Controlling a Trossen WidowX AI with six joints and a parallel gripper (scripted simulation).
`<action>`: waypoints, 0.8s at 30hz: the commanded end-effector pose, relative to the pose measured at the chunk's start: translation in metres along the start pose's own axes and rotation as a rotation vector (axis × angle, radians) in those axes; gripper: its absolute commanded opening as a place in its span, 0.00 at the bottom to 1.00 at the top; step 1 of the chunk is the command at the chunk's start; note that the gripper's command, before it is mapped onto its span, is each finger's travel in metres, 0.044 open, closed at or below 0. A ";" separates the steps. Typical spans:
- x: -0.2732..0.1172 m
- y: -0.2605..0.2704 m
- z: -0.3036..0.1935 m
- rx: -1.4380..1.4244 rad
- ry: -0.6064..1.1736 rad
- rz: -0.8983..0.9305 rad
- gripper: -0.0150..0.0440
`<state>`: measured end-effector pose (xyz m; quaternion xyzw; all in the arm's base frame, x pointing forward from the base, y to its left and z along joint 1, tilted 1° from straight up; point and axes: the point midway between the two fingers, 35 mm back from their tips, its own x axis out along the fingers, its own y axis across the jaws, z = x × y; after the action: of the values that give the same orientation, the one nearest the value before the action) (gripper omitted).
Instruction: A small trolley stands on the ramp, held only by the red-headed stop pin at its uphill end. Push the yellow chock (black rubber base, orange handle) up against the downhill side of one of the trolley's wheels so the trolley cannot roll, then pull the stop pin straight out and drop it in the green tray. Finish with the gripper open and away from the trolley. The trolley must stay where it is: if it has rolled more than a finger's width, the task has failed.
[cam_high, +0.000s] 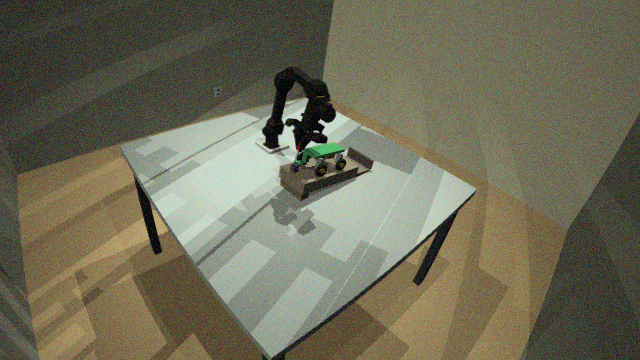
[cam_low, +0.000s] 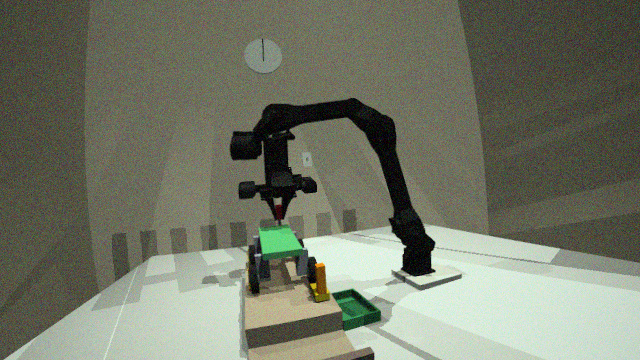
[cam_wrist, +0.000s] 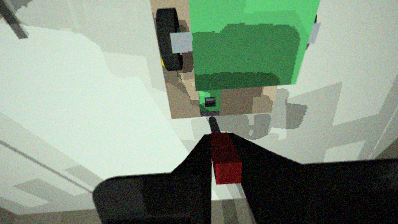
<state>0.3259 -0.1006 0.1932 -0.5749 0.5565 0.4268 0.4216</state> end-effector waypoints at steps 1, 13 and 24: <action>0.001 0.000 -0.008 0.000 0.004 0.005 0.25; 0.002 0.000 -0.026 0.000 0.005 0.005 0.25; 0.004 0.026 -0.025 0.000 0.005 0.007 0.25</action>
<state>0.3116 -0.1256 0.1955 -0.5725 0.5602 0.4291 0.4175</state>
